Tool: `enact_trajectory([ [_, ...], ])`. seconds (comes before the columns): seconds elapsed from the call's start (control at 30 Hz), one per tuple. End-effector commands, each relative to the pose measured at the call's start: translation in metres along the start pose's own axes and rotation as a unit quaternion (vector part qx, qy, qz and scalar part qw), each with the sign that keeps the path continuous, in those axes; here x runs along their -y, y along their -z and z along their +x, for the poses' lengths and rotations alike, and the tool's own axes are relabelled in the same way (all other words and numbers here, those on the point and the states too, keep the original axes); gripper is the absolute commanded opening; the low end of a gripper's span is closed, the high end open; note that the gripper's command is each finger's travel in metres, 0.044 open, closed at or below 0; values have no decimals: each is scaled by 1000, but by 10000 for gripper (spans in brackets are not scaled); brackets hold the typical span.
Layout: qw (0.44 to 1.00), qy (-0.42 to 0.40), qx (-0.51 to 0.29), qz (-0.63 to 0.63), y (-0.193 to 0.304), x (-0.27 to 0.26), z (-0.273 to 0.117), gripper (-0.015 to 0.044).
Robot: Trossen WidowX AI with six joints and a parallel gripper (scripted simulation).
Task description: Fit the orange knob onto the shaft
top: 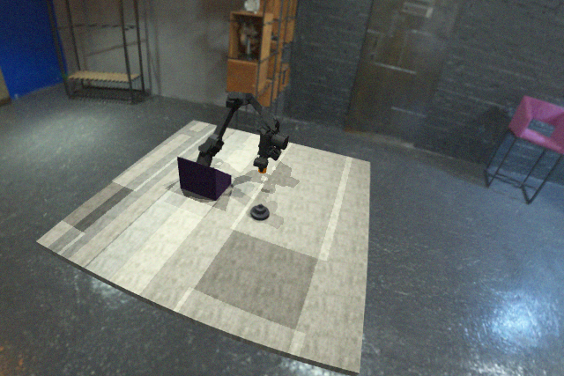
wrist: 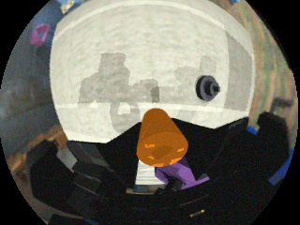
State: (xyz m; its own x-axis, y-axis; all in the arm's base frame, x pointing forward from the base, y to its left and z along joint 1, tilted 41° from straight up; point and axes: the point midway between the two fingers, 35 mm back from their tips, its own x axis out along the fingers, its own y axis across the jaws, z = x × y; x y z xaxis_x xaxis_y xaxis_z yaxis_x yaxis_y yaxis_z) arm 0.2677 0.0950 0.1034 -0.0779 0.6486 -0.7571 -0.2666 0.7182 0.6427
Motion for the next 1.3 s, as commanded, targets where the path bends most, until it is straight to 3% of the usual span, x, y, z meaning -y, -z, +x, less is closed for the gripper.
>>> enact_trajectory([
  [0.0, 1000, 2, 5, -4, 3, -3, -27, 0],
  [1.27, 1000, 5, 7, -2, -32, 86, -14, 0],
])
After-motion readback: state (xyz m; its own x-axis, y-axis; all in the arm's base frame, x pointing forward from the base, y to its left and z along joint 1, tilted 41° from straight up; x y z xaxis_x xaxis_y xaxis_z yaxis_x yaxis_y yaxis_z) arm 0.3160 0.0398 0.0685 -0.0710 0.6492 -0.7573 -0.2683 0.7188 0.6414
